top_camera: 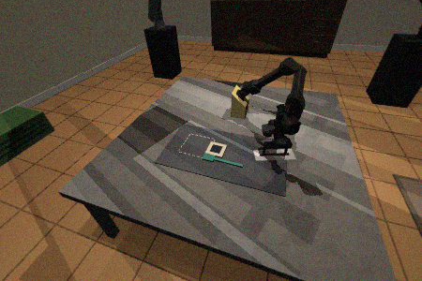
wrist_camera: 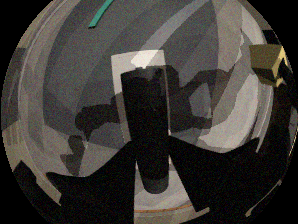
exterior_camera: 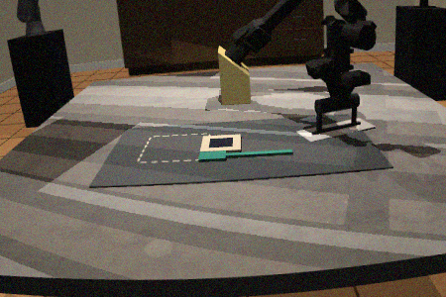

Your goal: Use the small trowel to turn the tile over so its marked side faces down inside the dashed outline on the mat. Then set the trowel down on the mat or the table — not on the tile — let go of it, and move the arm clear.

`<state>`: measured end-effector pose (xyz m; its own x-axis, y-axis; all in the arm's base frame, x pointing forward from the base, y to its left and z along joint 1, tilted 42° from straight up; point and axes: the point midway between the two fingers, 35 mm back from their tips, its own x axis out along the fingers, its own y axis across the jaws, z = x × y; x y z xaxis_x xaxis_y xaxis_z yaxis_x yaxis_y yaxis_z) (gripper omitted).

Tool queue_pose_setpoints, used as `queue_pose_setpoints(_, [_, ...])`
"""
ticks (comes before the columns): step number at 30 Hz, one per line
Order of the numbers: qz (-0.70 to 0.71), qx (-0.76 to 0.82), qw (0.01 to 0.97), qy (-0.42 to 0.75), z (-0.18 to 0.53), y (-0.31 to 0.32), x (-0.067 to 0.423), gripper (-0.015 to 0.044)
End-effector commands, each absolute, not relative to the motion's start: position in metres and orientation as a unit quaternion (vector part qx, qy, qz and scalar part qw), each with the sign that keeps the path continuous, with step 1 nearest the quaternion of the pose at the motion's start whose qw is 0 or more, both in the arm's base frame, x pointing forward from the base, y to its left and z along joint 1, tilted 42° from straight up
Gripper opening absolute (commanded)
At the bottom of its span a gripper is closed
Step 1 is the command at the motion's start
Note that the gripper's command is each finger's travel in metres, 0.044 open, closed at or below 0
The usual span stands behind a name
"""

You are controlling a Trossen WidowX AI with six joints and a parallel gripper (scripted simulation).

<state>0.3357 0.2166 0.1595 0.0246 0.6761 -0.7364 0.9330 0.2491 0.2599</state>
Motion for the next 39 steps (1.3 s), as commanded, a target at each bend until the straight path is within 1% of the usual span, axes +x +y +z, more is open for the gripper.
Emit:
queue_pose_setpoints(1, [-0.162,0.592,0.404,0.679,0.1578,0.2163,0.336,0.013])
queue_pose_setpoints(19, [-0.168,0.595,0.398,0.677,0.1578,0.2163,0.336,0.013])
queue_pose_setpoints(39, [-0.353,0.684,0.214,0.602,0.1578,0.2163,0.336,0.013])
